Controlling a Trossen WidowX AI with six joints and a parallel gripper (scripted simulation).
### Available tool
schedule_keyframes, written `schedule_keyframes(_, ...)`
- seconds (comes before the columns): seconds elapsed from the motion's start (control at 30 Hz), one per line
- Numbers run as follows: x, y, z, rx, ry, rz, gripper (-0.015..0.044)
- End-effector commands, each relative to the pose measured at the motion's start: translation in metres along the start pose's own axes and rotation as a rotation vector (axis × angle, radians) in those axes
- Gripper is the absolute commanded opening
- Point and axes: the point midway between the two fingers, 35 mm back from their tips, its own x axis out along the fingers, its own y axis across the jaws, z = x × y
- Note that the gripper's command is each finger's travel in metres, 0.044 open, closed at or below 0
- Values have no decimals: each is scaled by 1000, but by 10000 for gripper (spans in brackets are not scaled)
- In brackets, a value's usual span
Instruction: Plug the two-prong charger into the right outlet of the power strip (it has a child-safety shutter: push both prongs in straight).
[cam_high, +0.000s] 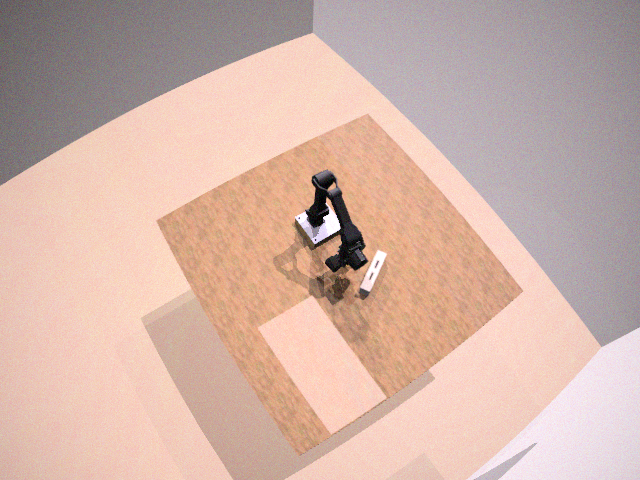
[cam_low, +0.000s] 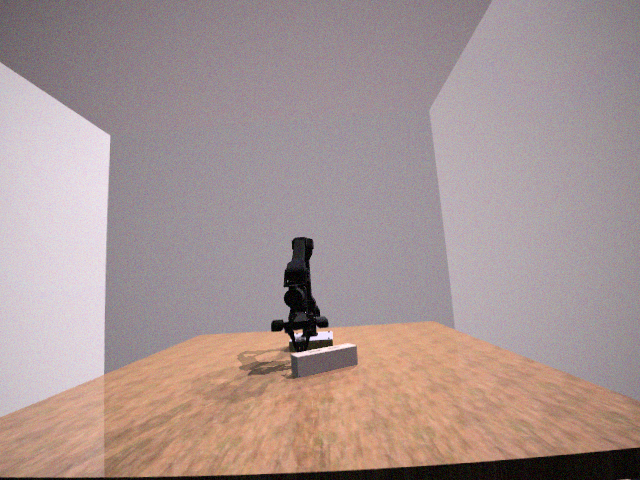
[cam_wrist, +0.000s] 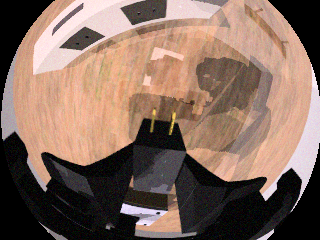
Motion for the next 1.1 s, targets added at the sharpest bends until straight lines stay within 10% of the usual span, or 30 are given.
schedule_keyframes(0.0, -18, 0, -2, 1, -5, -4, 0)
schedule_keyframes(1.07, 6, -8, 22, -312, -11, -26, 0)
